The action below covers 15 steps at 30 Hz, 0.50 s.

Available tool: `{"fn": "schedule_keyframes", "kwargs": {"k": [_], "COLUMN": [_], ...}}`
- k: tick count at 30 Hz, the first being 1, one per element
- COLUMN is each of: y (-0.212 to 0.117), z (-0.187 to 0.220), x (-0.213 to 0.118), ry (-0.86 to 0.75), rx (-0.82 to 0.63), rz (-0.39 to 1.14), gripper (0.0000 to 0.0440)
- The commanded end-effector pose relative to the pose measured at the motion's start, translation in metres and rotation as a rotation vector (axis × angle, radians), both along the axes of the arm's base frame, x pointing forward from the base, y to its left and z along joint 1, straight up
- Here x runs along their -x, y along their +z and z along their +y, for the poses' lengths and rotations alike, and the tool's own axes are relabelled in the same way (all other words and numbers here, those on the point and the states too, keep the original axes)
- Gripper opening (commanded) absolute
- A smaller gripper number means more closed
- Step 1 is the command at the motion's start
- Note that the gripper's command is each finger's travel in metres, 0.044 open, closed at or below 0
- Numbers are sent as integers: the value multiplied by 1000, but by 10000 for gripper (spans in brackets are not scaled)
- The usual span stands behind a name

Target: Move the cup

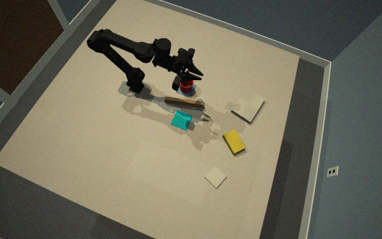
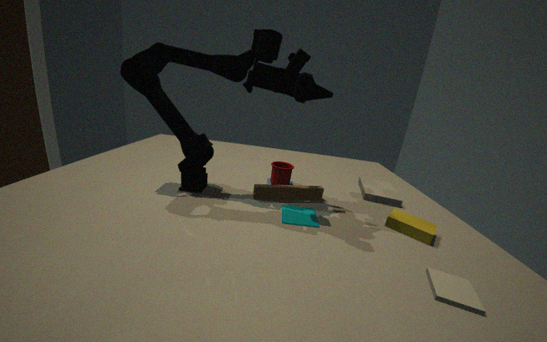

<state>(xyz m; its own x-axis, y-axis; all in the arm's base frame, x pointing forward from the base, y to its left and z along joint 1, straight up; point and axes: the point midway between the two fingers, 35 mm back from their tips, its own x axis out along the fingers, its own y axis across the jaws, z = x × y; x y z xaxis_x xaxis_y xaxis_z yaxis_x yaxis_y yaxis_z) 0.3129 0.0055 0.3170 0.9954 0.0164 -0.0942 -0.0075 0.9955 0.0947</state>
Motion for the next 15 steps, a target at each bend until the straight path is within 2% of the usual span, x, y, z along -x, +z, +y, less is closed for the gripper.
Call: {"fn": "schedule_keyframes", "kwargs": {"k": [1,15], "y": [2,1], "z": [5,25], "x": [-2,-7], "ry": [18,53], "rx": [-29,-178], "rz": [25,189], "gripper": [88,105]}}
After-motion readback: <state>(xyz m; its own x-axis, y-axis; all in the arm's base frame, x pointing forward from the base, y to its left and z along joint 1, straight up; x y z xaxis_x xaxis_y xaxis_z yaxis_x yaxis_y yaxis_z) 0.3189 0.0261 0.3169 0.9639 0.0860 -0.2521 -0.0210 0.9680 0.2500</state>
